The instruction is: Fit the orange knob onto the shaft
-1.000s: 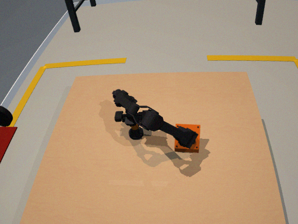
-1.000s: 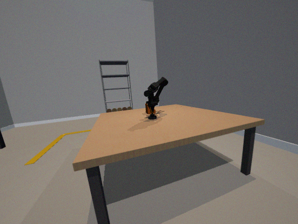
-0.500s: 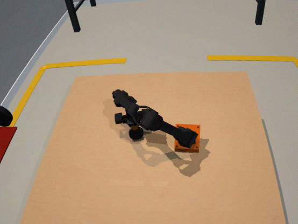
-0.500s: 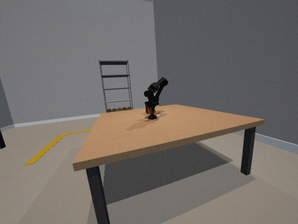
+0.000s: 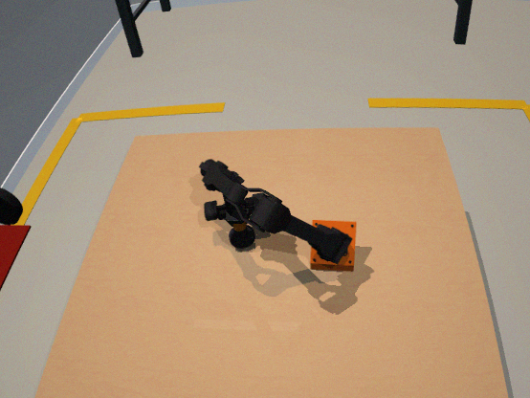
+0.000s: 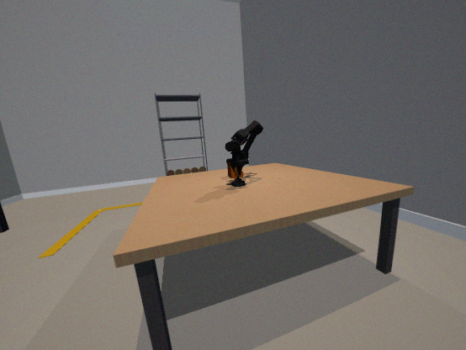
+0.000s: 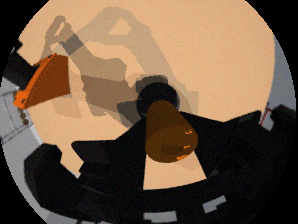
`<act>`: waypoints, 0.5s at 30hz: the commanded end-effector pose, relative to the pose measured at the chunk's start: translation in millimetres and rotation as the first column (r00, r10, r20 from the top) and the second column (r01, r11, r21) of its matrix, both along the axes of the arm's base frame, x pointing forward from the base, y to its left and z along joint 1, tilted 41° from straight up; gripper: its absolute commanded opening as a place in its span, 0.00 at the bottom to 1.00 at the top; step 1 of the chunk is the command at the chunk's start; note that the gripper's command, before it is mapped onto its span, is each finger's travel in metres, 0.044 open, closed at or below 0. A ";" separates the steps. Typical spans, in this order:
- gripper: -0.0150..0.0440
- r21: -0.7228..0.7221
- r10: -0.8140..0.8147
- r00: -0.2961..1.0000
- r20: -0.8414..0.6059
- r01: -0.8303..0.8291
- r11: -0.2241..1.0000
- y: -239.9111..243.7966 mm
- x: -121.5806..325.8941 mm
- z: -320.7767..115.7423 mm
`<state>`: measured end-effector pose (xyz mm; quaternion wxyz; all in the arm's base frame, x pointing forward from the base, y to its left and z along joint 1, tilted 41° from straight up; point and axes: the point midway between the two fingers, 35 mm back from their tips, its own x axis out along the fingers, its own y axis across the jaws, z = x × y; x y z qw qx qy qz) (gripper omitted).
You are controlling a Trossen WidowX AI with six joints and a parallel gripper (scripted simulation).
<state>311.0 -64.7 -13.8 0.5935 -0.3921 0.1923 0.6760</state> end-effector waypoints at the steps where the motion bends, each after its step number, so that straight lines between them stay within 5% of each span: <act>1: 0.25 0.000 0.003 1.000 0.004 -0.003 1.000 -0.3 0.8 0.7; 15: 0.25 -0.014 0.160 0.977 0.139 -0.160 0.987 -1.8 0.8 0.4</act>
